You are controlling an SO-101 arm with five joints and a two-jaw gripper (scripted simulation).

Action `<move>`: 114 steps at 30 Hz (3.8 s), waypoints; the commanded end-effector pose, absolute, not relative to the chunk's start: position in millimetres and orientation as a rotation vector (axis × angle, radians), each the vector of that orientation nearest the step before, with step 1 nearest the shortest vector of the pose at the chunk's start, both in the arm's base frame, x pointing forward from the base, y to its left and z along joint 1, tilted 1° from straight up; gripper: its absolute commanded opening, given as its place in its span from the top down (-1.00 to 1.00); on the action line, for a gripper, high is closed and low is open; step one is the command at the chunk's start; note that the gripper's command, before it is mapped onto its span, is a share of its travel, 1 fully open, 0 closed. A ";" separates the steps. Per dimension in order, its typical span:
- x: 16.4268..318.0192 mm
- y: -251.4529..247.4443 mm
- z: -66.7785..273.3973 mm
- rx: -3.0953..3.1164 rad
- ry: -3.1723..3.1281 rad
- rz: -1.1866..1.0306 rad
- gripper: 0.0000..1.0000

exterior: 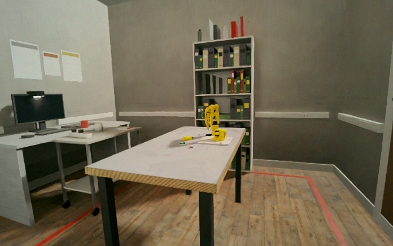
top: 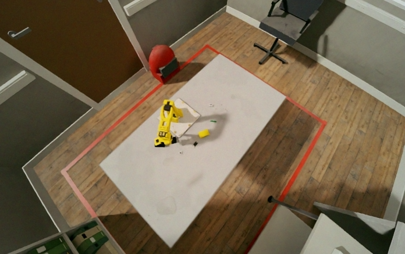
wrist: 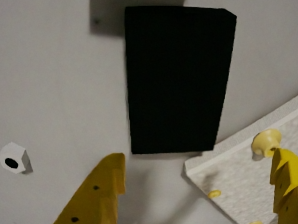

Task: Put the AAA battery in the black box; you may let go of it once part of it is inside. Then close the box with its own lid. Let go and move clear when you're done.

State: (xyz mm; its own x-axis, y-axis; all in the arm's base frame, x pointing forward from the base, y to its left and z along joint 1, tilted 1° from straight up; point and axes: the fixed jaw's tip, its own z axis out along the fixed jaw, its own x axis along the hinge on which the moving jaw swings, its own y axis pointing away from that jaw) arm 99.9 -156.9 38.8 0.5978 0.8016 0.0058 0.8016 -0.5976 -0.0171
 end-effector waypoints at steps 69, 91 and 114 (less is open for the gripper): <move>103.4 -162.7 57.8 -2.813 -1.394 0.000 0.40; 102.2 -162.0 55.1 -2.815 -1.389 0.000 0.40; 99.8 -160.1 52.1 -2.819 -1.381 0.000 0.40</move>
